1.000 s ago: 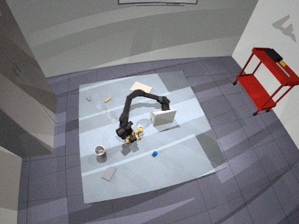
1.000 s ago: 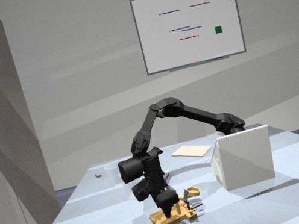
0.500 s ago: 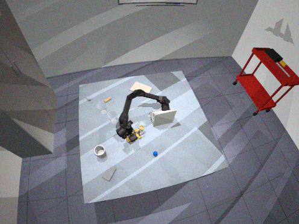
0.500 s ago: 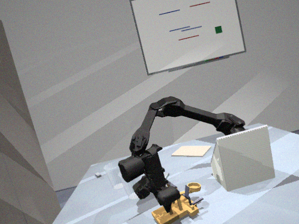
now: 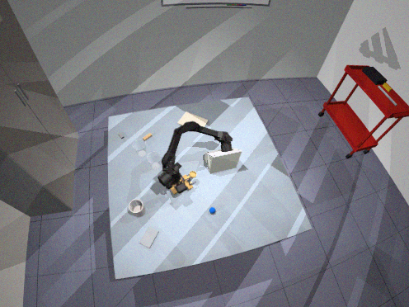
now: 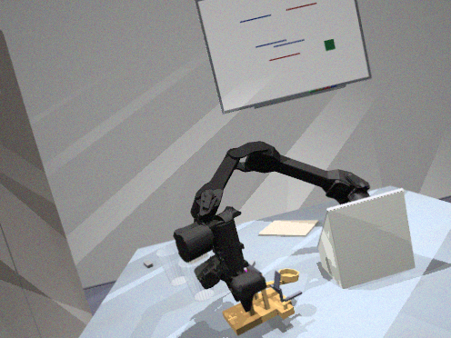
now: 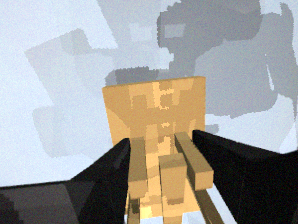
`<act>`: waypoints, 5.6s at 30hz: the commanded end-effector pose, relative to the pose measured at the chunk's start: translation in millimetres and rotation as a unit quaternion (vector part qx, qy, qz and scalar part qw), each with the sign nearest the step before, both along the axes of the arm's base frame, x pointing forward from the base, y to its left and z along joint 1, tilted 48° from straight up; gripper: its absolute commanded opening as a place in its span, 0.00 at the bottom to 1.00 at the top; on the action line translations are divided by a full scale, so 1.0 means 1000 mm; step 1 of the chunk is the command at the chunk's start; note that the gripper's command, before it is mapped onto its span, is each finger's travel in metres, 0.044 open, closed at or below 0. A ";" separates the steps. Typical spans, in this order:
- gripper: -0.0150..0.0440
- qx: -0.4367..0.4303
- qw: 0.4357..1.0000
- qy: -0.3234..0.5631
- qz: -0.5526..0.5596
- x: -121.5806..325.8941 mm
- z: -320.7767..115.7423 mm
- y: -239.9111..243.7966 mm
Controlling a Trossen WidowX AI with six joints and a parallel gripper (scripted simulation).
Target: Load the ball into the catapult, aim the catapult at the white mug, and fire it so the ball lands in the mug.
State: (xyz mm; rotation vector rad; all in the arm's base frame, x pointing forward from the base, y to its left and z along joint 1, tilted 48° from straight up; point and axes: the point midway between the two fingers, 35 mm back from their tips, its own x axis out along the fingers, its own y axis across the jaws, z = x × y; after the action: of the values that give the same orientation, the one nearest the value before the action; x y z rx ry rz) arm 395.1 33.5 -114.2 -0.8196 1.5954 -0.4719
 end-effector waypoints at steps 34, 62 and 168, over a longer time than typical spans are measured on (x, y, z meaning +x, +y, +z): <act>0.52 0.001 1.000 0.001 0.000 -0.001 -0.024 -0.025; 1.00 0.001 1.000 0.002 0.005 -0.002 0.033 0.038; 0.25 0.001 1.000 0.001 0.000 -0.001 -0.024 -0.025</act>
State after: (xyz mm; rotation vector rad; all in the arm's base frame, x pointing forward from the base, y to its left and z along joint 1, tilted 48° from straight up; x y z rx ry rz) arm 393.5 7.4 -139.0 -0.8181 1.5982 -0.4695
